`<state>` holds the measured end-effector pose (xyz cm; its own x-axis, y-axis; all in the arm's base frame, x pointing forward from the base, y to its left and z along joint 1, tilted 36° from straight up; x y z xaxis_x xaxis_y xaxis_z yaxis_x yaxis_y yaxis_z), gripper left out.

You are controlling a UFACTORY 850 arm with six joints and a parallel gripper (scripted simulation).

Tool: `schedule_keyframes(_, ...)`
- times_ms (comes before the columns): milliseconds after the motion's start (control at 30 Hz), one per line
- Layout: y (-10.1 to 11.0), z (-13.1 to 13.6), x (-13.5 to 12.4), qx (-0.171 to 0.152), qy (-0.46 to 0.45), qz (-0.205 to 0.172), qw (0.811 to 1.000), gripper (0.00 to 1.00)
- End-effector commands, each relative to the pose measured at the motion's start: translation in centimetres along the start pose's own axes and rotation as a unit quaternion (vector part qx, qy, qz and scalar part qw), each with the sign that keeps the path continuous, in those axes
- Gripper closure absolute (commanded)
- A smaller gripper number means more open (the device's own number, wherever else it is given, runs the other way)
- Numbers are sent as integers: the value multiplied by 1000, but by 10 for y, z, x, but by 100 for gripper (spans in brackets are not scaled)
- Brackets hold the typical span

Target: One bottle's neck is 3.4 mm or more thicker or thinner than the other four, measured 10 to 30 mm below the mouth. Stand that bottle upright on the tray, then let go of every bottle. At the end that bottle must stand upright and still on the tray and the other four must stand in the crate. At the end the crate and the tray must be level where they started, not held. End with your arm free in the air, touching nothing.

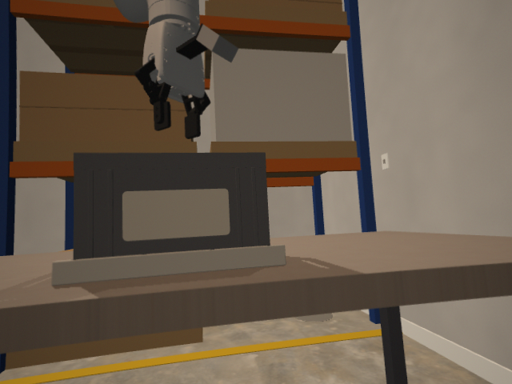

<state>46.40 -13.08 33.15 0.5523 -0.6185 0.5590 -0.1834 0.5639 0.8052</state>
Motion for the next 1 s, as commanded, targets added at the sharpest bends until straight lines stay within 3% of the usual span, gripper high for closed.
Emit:
schedule_keyframes(0, -4, 0, 1, 1, 0, 1, 1000, 35)
schedule_keyframes(967, -33, 0, 1, 1, 0, 1, 1000, 35)
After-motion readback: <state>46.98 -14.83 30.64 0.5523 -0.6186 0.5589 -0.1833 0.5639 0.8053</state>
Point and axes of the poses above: the point where the finger pads meet when closed, its own y axis back along the fingers, its own z axis across the jaws, x = y × z, the point moved 4 cm from there along y, back along the fingers, and after that the axes turned 3 degrees about y, right-handed, at the moved point
